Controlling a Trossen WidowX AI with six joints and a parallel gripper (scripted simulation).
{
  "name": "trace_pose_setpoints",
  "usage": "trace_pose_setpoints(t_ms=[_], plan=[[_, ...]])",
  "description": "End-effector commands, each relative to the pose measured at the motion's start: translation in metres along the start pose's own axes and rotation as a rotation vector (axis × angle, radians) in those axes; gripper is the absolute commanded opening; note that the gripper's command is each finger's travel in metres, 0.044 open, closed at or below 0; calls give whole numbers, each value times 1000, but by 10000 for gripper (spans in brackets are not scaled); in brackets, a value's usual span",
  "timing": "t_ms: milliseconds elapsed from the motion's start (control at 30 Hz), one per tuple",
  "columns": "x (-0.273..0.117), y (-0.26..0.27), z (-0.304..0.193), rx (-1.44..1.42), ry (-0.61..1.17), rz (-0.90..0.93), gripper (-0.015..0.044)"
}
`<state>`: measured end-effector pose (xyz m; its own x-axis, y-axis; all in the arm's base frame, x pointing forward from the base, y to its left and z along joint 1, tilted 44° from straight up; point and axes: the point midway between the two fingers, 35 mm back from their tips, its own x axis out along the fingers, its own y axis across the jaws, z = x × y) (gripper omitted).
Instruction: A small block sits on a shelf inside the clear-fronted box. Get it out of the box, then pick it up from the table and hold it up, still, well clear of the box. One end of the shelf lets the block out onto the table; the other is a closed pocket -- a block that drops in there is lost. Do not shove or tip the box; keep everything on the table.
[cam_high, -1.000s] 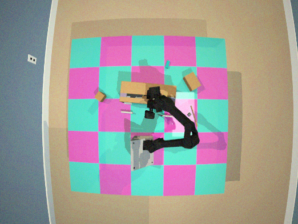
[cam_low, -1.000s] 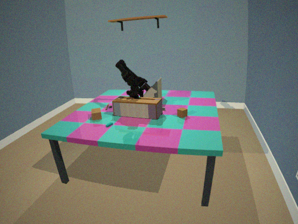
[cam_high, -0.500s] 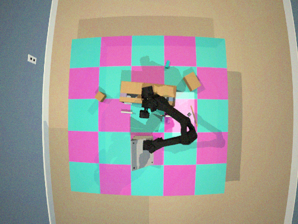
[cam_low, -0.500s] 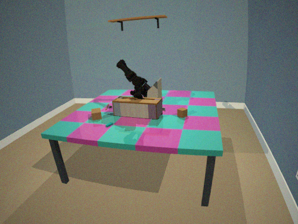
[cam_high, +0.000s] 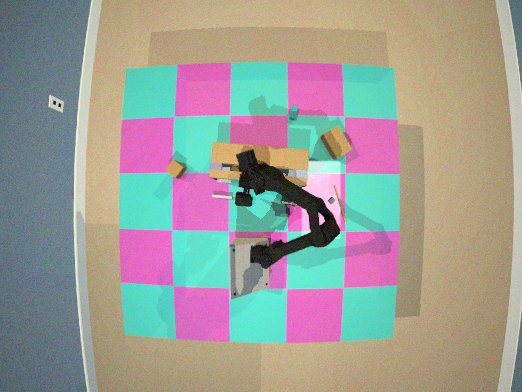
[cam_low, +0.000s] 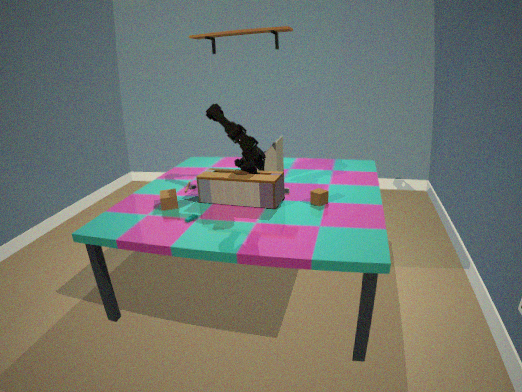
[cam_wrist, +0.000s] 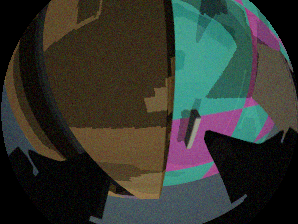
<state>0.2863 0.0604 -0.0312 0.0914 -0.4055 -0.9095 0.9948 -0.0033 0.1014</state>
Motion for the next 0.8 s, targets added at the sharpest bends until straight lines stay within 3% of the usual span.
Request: trace_pose_setpoints(t_ms=[0, 767], plan=[[4, 0, -10, 4, 3, -4, 400], [19, 0, -53, 4, 6, -3, 400]])
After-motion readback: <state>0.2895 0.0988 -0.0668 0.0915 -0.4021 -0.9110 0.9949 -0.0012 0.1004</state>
